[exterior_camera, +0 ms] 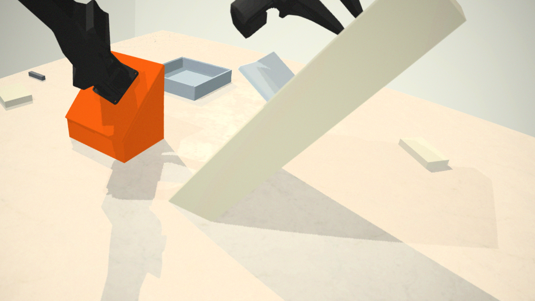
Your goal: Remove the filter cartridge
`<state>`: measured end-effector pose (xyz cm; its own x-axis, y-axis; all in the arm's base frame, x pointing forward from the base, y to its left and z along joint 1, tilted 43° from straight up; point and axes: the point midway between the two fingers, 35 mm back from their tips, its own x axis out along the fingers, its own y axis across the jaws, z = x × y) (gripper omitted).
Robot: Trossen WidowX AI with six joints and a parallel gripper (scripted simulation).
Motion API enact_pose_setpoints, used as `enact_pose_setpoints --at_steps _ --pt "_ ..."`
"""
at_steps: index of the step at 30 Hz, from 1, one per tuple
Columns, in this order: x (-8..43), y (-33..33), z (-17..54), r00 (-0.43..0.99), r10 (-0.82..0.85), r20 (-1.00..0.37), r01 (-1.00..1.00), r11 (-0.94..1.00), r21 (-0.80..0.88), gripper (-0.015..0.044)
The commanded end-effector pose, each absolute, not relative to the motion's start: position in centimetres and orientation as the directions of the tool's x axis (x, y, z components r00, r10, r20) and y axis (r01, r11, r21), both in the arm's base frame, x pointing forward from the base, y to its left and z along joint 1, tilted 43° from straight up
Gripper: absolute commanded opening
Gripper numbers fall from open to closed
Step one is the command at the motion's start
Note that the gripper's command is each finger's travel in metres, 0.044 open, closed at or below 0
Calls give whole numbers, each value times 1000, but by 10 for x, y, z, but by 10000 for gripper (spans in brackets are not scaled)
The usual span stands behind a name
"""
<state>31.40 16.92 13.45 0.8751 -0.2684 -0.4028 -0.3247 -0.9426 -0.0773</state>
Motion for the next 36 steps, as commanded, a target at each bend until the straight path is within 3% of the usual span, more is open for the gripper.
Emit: enact_pose_setpoints --at_steps 1,36 --pt "314 169 133 874 -268 -406 -322 -944 -70 116" --pt "327 165 127 874 -268 -405 -322 -944 -70 116"
